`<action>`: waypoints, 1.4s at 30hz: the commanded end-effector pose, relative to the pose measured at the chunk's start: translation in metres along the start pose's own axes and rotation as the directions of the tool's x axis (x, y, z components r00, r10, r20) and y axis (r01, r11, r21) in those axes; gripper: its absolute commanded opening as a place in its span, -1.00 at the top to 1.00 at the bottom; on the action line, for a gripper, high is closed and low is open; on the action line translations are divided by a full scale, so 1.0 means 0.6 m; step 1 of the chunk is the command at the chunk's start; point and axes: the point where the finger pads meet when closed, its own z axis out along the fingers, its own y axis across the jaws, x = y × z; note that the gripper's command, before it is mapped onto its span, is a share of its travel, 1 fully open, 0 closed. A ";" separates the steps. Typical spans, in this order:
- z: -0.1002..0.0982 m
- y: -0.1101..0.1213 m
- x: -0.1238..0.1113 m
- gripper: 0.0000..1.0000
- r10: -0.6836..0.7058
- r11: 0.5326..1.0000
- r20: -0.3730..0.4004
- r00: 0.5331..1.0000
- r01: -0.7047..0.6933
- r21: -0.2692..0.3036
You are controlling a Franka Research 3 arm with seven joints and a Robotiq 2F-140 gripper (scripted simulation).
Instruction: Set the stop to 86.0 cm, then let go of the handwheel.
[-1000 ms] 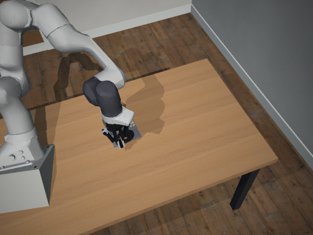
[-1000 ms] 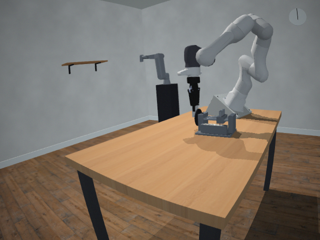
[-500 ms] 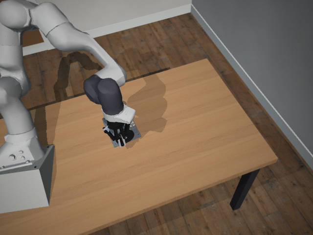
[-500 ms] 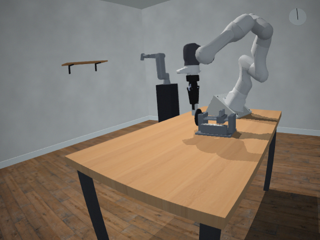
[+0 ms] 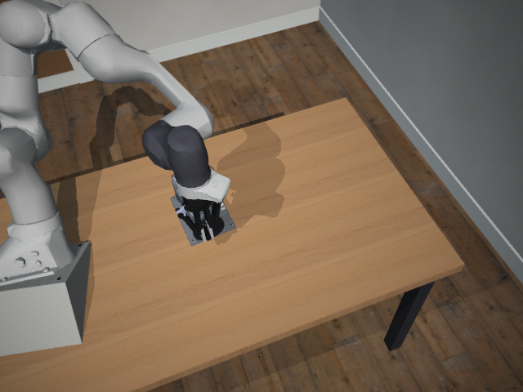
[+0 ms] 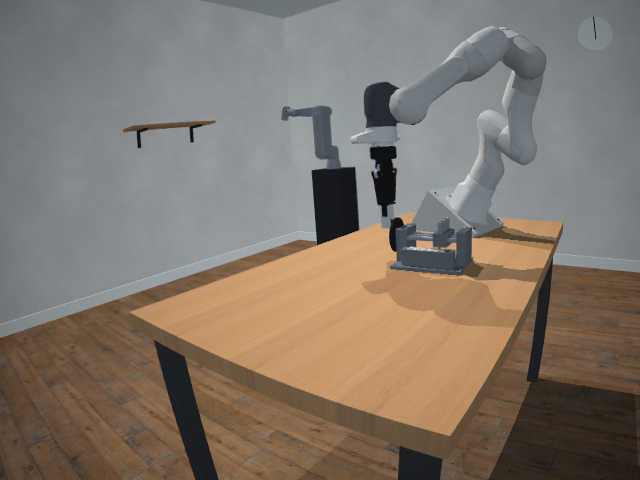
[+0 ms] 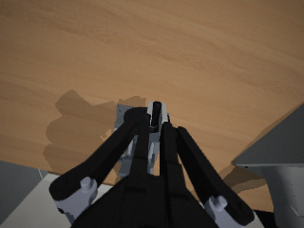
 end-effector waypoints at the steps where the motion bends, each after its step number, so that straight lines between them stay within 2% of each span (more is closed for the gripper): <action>1: -0.003 -0.018 -0.001 0.92 0.005 1.000 -0.005 1.000 -0.005 0.005; 22: 0.007 -0.060 0.000 0.92 0.005 1.000 -0.005 1.000 -0.005 0.005; 37: 0.046 -0.084 0.000 0.92 0.005 1.000 -0.005 1.000 -0.005 0.005; 42: 0.072 -0.083 0.000 0.92 0.005 1.000 -0.005 1.000 -0.005 0.005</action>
